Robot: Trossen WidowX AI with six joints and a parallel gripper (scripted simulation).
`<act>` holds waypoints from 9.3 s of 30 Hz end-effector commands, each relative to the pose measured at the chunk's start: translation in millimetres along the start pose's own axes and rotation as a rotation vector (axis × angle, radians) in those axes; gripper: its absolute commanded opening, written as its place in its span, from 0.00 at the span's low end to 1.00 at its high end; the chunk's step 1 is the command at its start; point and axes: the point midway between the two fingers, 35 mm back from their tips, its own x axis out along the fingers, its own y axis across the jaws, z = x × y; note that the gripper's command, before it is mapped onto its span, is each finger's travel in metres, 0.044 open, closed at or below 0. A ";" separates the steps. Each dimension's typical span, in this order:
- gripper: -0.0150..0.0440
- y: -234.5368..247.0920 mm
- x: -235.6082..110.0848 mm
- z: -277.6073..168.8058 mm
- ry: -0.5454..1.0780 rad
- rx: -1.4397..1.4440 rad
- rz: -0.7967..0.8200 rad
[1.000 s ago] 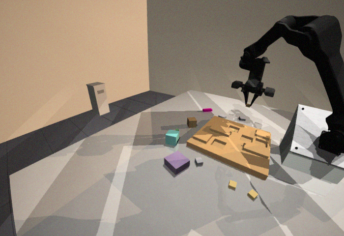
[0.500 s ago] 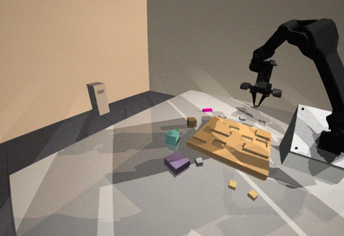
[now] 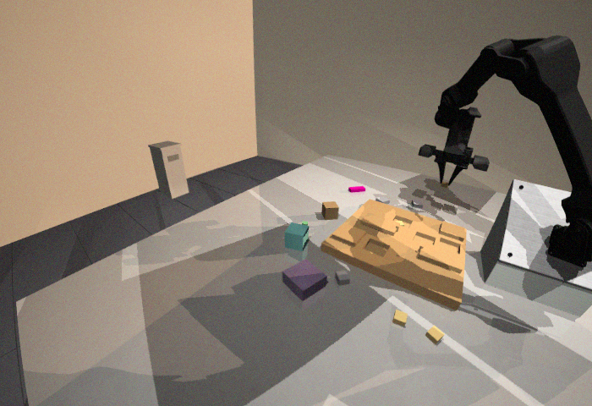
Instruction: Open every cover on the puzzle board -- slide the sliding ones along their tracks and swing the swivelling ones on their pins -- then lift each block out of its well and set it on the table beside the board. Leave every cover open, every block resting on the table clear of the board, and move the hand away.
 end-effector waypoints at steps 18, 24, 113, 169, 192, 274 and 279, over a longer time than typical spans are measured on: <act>0.39 -0.6 39.0 -1.0 -0.006 0.002 0.007; 0.39 -0.8 48.9 -0.9 -0.006 0.002 0.006; 0.64 -17.3 22.1 30.6 0.007 0.480 0.012; 0.25 -75.6 73.9 166.9 -0.003 2.292 0.027; 0.25 -74.6 77.7 168.1 -0.002 2.368 0.028; 0.25 -67.6 74.8 160.8 -0.008 1.813 0.023; 0.25 -67.6 74.8 160.8 -0.008 1.813 0.023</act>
